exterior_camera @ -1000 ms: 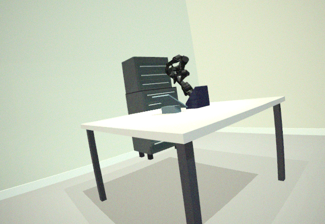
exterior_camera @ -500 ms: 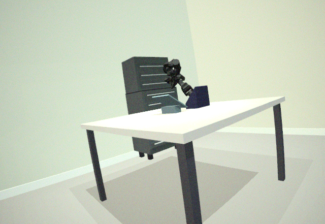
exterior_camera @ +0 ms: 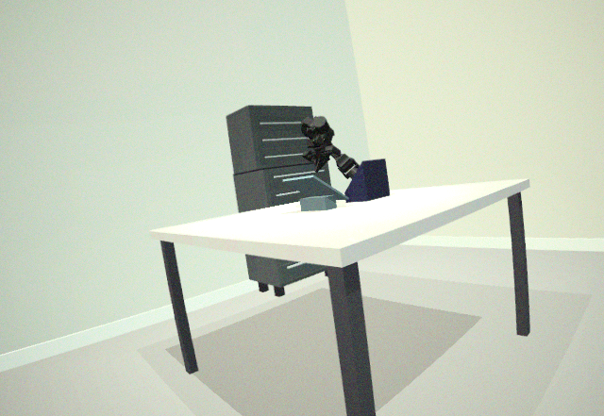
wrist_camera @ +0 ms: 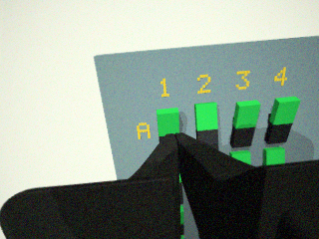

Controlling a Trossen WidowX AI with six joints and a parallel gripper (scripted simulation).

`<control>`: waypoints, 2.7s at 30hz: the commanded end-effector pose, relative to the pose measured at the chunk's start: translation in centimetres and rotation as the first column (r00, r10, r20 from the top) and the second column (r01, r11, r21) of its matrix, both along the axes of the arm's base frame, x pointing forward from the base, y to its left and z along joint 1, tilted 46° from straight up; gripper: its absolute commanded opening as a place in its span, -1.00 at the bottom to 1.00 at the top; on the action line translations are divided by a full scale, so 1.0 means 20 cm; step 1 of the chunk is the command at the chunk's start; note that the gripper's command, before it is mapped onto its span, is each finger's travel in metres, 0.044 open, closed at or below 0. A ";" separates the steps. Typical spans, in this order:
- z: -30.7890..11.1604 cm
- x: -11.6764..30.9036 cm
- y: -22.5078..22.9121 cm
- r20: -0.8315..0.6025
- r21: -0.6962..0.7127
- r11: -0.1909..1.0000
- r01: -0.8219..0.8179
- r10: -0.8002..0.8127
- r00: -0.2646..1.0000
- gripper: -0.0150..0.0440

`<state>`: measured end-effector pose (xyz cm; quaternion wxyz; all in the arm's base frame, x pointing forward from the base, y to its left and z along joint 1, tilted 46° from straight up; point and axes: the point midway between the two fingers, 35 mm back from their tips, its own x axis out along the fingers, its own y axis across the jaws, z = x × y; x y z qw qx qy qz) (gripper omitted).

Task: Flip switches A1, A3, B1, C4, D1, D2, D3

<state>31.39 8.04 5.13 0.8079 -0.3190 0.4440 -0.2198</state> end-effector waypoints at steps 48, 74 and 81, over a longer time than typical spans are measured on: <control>-0.08 0.06 -0.08 -0.007 -0.006 1.000 0.001 -0.001 1.000 -0.49; -0.09 0.07 -0.09 -0.007 -0.006 1.000 0.001 -0.001 1.000 -0.49; -0.09 0.07 -0.10 -0.007 -0.006 1.000 0.001 -0.001 1.000 -0.49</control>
